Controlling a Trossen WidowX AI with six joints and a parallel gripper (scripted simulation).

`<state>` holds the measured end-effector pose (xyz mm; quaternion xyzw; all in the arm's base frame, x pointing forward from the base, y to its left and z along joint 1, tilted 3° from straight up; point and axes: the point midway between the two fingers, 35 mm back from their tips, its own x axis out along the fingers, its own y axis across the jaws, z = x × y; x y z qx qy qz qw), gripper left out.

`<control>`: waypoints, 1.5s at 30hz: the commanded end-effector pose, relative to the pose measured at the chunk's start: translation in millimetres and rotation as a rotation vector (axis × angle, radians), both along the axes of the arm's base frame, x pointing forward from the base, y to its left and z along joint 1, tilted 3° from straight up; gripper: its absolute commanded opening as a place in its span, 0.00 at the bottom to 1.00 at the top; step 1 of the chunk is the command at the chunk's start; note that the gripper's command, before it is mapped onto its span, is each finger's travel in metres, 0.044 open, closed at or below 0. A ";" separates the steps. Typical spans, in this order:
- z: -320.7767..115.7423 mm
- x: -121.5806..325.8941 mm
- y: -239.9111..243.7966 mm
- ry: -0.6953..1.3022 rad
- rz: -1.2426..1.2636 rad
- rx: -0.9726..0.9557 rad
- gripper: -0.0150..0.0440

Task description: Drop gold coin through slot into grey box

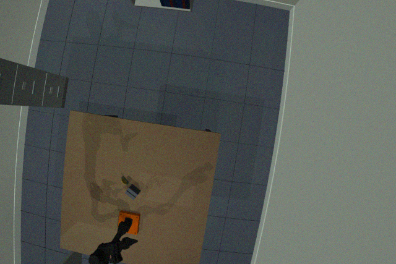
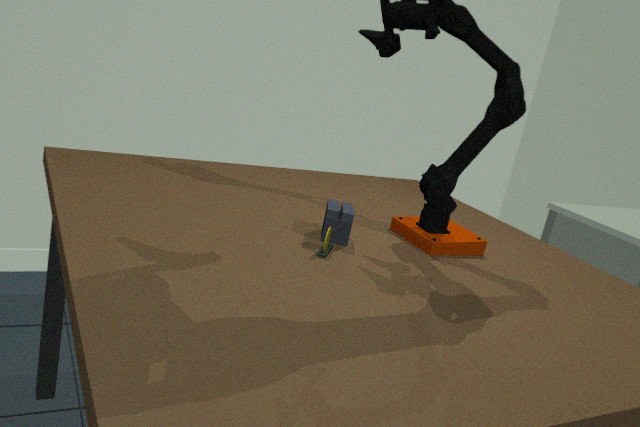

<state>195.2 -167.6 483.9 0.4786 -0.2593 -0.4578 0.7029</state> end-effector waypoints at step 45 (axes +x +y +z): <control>-370.7 141.6 265.4 1.840 2.277 -1.099 0.53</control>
